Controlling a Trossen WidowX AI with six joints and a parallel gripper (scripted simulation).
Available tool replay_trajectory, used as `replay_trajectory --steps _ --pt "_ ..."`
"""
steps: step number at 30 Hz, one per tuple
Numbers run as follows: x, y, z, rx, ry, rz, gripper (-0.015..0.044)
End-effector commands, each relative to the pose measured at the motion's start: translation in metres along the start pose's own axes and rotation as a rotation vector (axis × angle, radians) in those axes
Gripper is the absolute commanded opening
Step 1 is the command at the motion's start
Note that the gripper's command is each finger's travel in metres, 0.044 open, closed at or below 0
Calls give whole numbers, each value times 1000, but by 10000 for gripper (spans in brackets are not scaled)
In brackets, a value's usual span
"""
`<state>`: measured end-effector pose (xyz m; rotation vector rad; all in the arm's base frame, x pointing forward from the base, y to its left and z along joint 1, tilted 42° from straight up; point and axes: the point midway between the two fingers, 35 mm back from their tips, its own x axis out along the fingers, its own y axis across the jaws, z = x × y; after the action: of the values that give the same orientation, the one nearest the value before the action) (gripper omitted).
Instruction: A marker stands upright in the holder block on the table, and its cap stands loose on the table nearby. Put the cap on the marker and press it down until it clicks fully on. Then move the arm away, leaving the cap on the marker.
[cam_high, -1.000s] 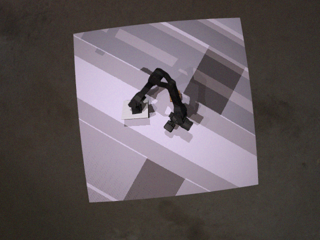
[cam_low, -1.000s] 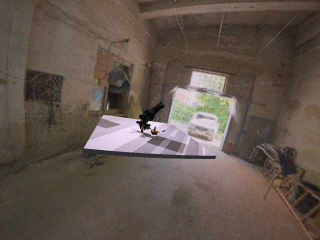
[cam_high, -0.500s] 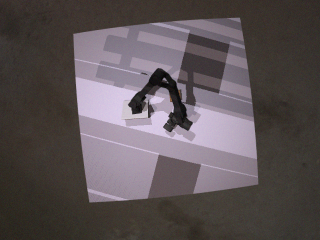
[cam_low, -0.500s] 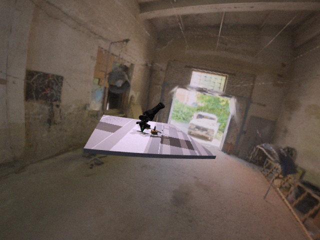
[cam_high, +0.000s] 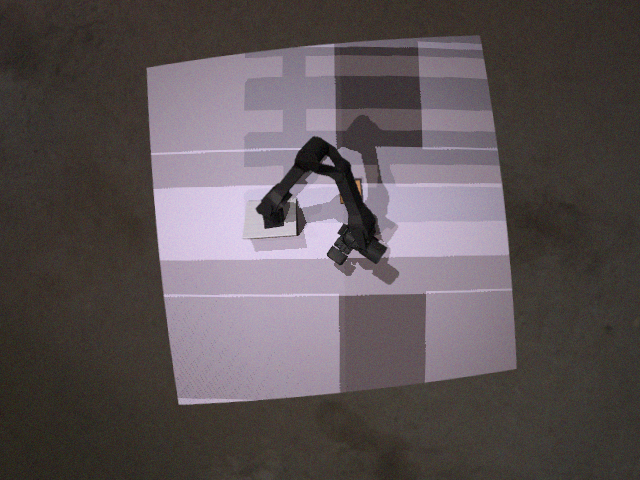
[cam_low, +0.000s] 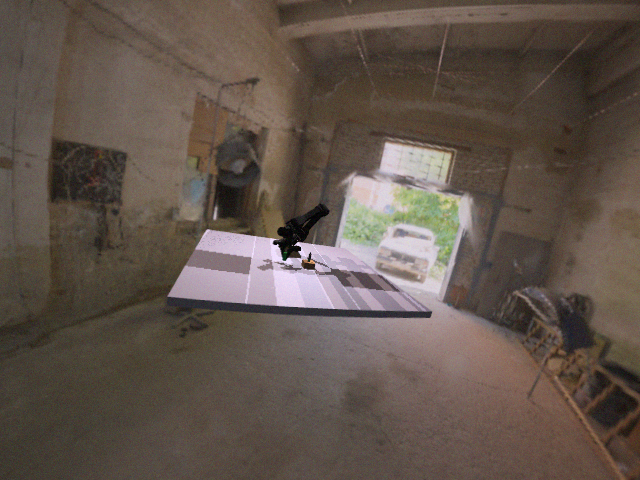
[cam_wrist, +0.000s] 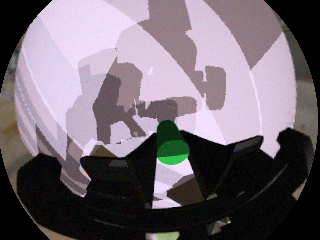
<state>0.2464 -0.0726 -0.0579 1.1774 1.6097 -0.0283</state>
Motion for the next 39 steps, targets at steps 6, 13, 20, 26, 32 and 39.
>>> replay_trajectory --steps 6,13,20,26,32,39 --pt "-28 0 0 -6 -7 -3 0" --pt "-40 3 -1 -6 -7 -3 0" --pt "-53 29 -10 -5 -9 -5 0" --pt "-63 51 -20 -4 -10 -5 0" --pt "-73 74 -32 -4 -10 -5 0" --pt "-84 99 -50 -4 -8 -3 0"
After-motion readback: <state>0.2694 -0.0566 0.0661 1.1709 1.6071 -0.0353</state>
